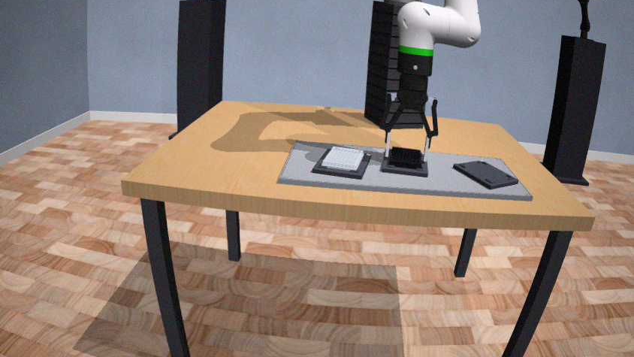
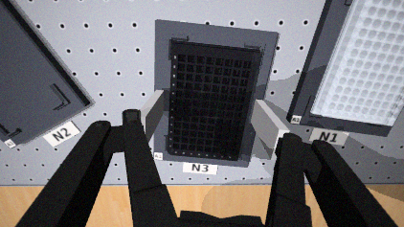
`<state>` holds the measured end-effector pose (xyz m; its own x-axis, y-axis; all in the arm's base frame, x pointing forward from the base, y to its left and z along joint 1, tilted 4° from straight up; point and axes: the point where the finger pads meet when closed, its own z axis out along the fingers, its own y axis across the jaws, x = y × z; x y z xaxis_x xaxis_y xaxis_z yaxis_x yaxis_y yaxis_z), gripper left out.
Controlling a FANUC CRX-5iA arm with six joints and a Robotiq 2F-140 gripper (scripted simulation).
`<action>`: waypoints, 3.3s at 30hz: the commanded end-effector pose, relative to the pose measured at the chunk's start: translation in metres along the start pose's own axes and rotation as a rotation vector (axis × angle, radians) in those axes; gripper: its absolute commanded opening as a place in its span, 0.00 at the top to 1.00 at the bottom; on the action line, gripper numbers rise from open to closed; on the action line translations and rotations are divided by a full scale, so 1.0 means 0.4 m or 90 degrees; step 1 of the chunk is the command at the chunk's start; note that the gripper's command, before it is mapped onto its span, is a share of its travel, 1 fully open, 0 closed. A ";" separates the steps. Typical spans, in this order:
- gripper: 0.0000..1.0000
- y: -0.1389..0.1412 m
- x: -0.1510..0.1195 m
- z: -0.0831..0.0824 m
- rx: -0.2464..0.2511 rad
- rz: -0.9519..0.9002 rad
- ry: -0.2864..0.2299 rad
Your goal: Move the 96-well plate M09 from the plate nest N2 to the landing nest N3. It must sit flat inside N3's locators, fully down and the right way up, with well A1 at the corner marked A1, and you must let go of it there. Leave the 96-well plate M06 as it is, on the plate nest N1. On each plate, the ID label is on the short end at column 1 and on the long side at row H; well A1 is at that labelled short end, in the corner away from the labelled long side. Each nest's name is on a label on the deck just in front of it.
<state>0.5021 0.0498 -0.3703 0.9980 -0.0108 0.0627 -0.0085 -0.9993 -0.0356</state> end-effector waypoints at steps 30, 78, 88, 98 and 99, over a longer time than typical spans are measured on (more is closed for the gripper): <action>0.34 0.000 0.000 -0.012 0.000 0.000 0.000; 0.34 0.000 0.000 -0.117 0.000 0.000 0.000; 0.34 0.000 0.000 -0.117 0.000 0.000 0.000; 0.34 0.000 0.000 -0.117 0.000 0.000 0.000; 0.34 0.000 0.000 -0.117 0.000 0.000 0.000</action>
<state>0.4992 0.0482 -0.3237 0.9980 -0.0108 0.0626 -0.0085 -0.9993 -0.0356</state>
